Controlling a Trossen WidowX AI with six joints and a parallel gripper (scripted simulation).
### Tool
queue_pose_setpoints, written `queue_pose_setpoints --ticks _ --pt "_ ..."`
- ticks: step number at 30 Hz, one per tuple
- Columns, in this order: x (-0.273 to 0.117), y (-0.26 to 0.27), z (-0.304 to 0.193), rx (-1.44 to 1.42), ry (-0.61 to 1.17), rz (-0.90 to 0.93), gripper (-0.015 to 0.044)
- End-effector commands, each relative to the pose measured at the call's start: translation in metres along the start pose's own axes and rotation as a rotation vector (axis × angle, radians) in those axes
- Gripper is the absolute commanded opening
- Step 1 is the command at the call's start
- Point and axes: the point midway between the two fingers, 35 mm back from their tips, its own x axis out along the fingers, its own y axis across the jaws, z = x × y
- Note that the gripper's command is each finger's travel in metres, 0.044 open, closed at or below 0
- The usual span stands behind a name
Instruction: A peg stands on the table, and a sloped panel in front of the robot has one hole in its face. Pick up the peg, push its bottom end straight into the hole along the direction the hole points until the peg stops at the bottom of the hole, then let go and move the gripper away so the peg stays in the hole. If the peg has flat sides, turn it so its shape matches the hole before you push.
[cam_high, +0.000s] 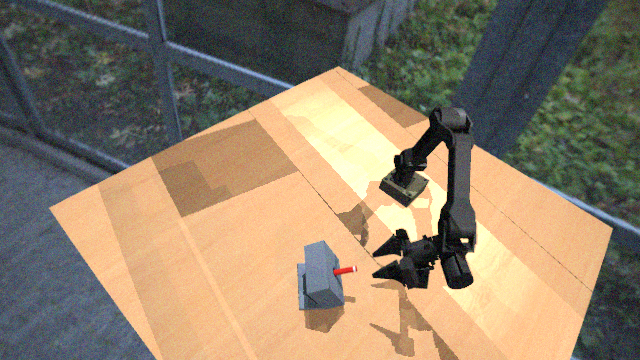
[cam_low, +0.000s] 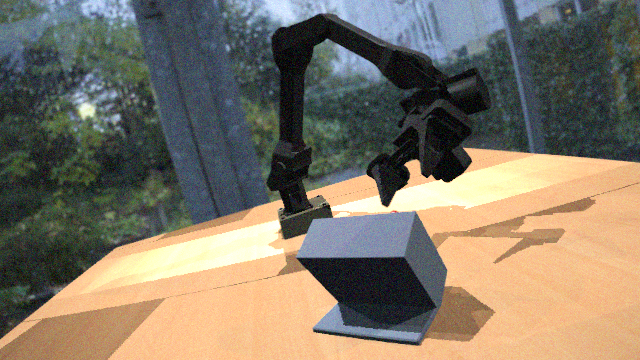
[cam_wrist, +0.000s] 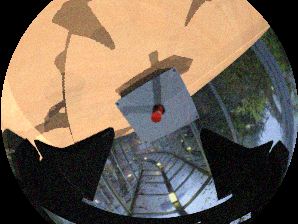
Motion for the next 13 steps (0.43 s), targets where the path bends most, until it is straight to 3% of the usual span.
queue_pose_setpoints --ticks 1,13 --pt "-0.007 -0.001 0.0 0.005 0.003 -0.006 0.044" --pt "-0.022 0.0 0.0 0.004 0.004 -0.007 0.044"
